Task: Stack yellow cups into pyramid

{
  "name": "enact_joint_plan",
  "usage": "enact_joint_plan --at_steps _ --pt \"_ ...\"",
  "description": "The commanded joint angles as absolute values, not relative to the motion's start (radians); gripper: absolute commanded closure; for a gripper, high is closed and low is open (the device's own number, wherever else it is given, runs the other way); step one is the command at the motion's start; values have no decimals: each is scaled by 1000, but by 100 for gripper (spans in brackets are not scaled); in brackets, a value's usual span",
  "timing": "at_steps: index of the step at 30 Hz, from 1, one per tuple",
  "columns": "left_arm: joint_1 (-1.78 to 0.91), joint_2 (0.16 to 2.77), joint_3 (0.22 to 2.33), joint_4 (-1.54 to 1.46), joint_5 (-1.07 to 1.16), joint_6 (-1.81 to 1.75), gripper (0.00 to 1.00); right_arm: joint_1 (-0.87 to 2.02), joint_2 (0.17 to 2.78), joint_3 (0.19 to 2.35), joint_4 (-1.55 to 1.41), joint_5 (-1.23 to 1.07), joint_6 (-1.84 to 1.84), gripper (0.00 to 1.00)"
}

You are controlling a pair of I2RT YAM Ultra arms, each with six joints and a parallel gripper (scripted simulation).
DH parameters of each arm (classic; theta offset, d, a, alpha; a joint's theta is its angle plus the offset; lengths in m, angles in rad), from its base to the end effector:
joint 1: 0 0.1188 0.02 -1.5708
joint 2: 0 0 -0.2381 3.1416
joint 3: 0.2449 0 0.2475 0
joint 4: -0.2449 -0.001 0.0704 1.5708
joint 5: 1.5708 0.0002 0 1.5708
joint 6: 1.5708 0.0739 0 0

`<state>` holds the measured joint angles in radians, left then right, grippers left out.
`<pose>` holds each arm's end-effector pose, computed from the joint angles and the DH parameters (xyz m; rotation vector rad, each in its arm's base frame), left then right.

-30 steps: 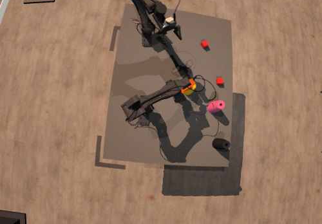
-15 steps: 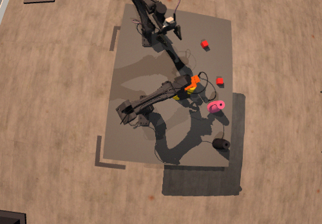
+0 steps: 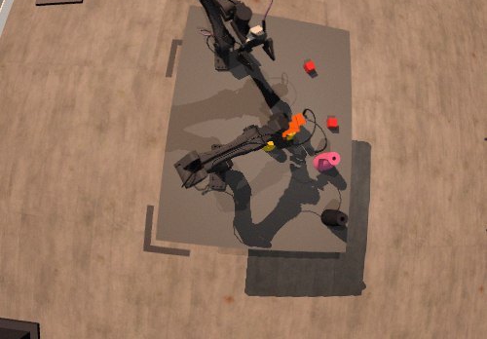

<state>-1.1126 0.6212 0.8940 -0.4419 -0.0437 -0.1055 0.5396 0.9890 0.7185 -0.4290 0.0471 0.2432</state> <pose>0.0850 -0.1628 0.3554 0.8477 1.6082 -0.8448 0.2130 0.1247 0.2184 -0.3139 2.2734 0.3575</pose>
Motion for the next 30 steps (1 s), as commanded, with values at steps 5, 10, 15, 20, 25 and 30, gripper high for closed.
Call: enact_joint_plan --at_steps 5,10,15,20,25,30 --pt "-1124 597 889 -422 -51 -112 0 535 986 720 -410 44 248 0" --pt "-1124 597 889 -422 -51 -112 0 535 986 720 -410 44 248 0" --pt "-1124 597 889 -422 -51 -112 0 536 992 723 -451 45 247 18" --pt "-1124 597 889 -422 -51 -112 0 535 1076 829 -642 58 228 18" --pt "-1124 597 889 -422 -51 -112 0 536 1184 949 -763 62 222 18" --pt "-1124 597 889 -422 -51 -112 0 540 1316 1095 -897 72 212 18"
